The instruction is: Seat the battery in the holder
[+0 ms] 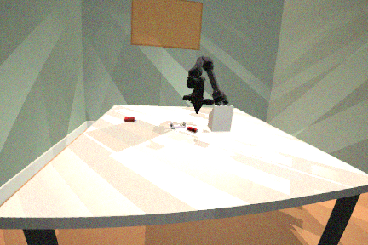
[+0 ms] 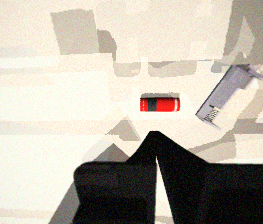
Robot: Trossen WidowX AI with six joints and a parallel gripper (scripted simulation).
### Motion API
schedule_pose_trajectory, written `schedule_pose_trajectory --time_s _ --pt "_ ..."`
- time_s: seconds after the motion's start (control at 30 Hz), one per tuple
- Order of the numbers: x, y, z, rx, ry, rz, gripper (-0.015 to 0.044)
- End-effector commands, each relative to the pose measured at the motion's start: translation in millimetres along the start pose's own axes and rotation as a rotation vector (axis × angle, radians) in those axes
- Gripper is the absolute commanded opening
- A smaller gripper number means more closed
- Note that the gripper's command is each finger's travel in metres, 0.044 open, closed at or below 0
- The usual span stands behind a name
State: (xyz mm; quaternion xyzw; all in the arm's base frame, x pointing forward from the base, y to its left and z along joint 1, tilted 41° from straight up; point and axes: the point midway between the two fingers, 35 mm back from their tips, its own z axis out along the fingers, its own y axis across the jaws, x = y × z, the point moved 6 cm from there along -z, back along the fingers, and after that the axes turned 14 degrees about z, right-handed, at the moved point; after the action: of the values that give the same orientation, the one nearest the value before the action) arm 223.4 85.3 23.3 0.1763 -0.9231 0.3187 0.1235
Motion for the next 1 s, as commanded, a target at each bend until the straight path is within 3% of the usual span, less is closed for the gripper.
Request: schedule_pose_trajectory --time_s 0.0,0.27,0.5,0.97 --pt "-0.2 -0.3 0.8 0.000 0.000 0.019 0.0026" --pt "-4.6 -12.1 37.0 -0.002 0.001 0.850 0.0236" --pt "-3.3 -21.9 67.4 0.006 0.003 1.570 0.0247" --pt "-3.2 -22.2 68.4 0.006 0.003 1.588 0.0247"
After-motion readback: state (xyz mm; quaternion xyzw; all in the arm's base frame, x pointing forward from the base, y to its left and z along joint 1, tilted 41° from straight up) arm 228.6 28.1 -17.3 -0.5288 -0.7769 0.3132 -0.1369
